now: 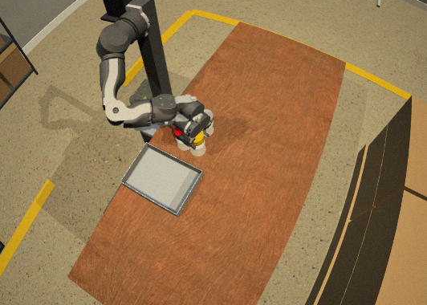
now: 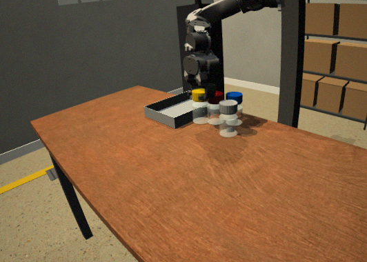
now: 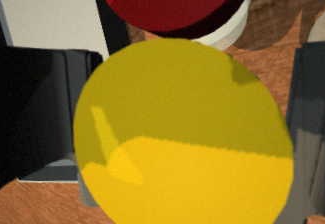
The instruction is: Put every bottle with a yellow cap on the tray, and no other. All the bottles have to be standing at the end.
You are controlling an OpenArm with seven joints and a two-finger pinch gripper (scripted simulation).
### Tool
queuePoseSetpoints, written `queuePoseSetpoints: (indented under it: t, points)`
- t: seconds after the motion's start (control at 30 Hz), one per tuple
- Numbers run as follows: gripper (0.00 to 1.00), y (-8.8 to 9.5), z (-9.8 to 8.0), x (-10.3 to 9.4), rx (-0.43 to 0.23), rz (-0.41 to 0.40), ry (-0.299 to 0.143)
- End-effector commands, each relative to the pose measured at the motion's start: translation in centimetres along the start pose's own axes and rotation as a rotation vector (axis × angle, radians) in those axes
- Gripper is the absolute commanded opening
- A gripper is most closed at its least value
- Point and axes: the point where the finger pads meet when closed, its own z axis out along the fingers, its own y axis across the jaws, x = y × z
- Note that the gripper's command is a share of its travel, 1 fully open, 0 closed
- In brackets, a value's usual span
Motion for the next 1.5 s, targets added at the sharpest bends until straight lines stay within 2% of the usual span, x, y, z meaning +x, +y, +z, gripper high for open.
queuePoseSetpoints:
  t: [0.0,0.27,0.6,0.83,1.17,1.4,1.47]
  points:
    - [0.00,-0.1,-0.5,0.1,0.008,0.007,0.007]
    - [0.00,-0.1,-0.8,0.1,0.007,0.007,0.007]
    - [0.00,-0.1,-3.8,0.0,0.013,0.009,0.009]
    - [0.00,-0.1,-3.8,0.0,0.013,0.009,0.009]
    - [0.00,-0.2,-6.8,0.1,0.016,0.009,0.011]
    - [0.00,-0.2,-6.8,0.1,0.016,0.009,0.011]
    - [0.00,0.0,-7.3,0.0,0.007,0.007,0.006]
